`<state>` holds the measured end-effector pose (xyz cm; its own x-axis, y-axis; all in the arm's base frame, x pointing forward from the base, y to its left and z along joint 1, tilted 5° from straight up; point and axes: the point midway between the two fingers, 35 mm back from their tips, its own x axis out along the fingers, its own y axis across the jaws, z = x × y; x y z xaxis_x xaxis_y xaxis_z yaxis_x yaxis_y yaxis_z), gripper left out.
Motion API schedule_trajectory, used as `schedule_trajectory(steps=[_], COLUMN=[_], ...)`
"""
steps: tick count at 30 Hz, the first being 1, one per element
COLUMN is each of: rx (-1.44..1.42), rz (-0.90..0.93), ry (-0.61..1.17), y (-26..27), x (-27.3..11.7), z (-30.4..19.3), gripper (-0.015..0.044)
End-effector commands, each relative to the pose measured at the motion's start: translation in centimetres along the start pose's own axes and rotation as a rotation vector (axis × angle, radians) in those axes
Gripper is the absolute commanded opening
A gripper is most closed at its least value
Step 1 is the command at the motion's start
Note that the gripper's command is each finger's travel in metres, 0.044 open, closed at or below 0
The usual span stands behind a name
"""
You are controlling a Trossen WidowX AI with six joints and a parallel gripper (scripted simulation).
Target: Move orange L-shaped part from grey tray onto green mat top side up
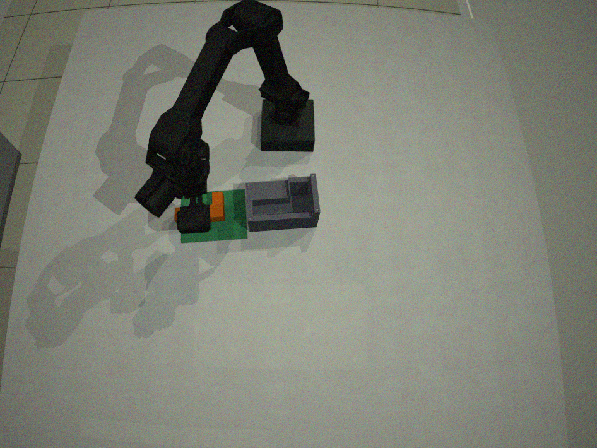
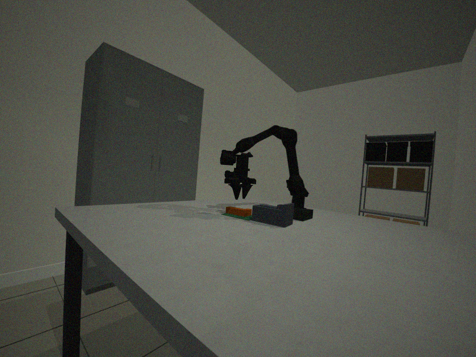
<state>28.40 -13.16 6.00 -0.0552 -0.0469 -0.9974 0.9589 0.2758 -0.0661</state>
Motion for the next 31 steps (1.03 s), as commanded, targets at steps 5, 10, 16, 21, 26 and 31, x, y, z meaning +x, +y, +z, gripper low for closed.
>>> schedule_trajectory(steps=[5, 10, 16, 21, 26, 31], rx=[-0.001, -0.003, -0.003, -0.003, -0.003, -0.003], rz=[0.011, 0.023, 0.023, 0.023, 0.023, 0.023], ry=[-0.014, -0.019, -0.019, -0.019, -0.019, -0.019], y=[0.2, 0.3, 0.3, 0.3, 0.3, 0.3], x=[-7.4, -7.8, -7.8, -7.8, -7.8, -7.8], z=[0.2, 0.3, 0.3, 0.3, 0.3, 0.3], gripper=[0.0400, 0.0400, 0.0400, 0.0400, 0.0400, 0.0400])
